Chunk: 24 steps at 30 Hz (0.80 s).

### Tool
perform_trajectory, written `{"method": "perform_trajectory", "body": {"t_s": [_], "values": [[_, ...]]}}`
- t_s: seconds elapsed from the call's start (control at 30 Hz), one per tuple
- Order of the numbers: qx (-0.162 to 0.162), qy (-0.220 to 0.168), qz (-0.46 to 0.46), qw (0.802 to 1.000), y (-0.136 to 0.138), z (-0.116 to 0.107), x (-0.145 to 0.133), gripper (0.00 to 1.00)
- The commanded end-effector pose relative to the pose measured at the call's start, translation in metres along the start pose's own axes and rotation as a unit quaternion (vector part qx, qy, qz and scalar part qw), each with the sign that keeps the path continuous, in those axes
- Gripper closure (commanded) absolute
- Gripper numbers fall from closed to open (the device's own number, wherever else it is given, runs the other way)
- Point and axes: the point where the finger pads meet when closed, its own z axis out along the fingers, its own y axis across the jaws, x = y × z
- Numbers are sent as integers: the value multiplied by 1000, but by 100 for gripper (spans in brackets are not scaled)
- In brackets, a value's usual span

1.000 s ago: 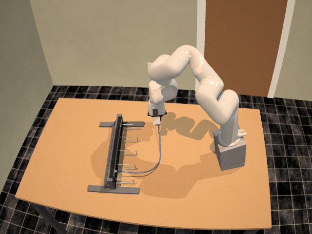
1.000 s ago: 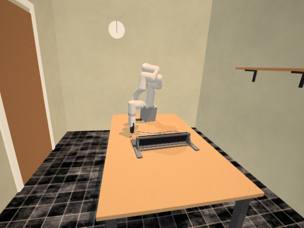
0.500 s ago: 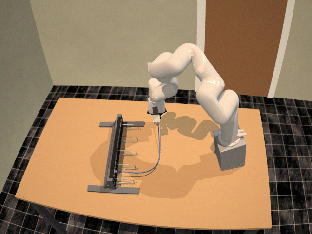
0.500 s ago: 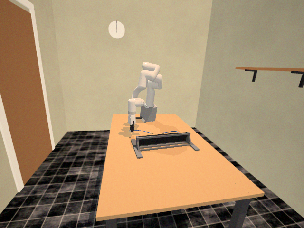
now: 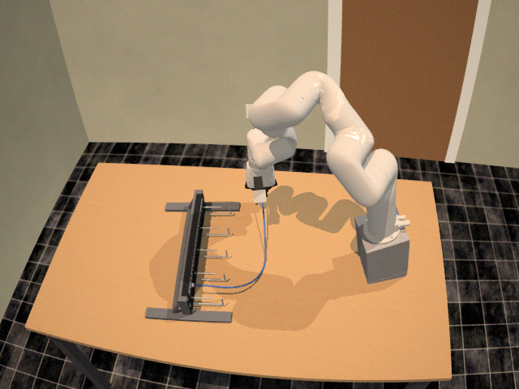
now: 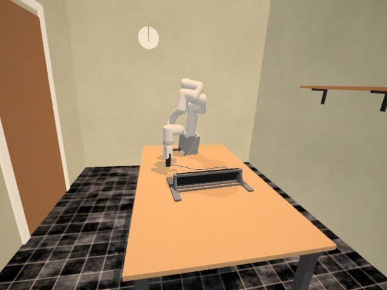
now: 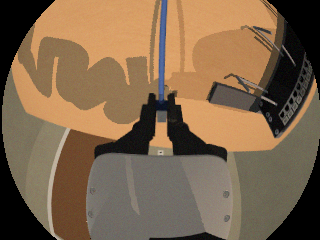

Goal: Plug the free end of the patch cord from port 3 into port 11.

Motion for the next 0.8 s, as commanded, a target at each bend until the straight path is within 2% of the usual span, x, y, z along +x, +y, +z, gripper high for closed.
{"method": "perform_trajectory", "body": {"t_s": [0.0, 0.47, 0.77], "values": [[-2, -2, 0, 1000, 2, -2, -1, 100], [-2, -2, -9, 1000, 4, -2, 1, 100], [-2, -2, -82, 997, 20, -7, 27, 100]]}}
